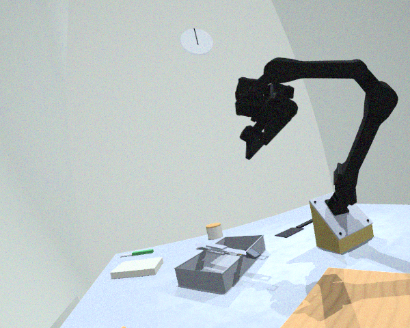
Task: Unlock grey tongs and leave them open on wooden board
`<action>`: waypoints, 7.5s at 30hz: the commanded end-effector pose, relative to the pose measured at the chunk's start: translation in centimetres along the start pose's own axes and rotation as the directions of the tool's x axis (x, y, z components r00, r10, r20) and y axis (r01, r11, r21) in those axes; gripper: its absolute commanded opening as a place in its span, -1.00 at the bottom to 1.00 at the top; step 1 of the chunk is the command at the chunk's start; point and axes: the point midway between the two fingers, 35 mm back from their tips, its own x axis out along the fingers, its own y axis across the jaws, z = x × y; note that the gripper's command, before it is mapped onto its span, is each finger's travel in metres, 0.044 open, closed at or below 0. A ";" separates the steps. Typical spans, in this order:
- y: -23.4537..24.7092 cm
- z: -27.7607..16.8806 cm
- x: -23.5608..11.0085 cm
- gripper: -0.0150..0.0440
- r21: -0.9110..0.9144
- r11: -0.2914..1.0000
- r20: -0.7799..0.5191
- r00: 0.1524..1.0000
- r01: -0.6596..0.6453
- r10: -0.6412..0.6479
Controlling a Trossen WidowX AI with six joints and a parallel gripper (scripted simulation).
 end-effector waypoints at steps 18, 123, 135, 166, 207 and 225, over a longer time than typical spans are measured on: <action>-19.9 -4.3 11.0 0.39 0.594 0.803 -0.202 0.975 0.045 0.095; -23.9 -8.0 18.3 -1.00 0.761 0.638 -0.264 0.954 0.115 0.142; -23.3 -6.9 16.7 -1.00 0.763 0.637 -0.263 0.953 0.111 0.148; -23.4 -7.5 16.7 -1.00 0.665 0.410 -0.608 0.771 0.624 -0.188; -10.3 -5.8 23.2 -1.00 0.786 -0.302 -0.605 0.773 0.540 -0.194; -4.3 -6.4 25.0 -1.00 0.704 -0.571 -0.608 0.774 0.423 -0.177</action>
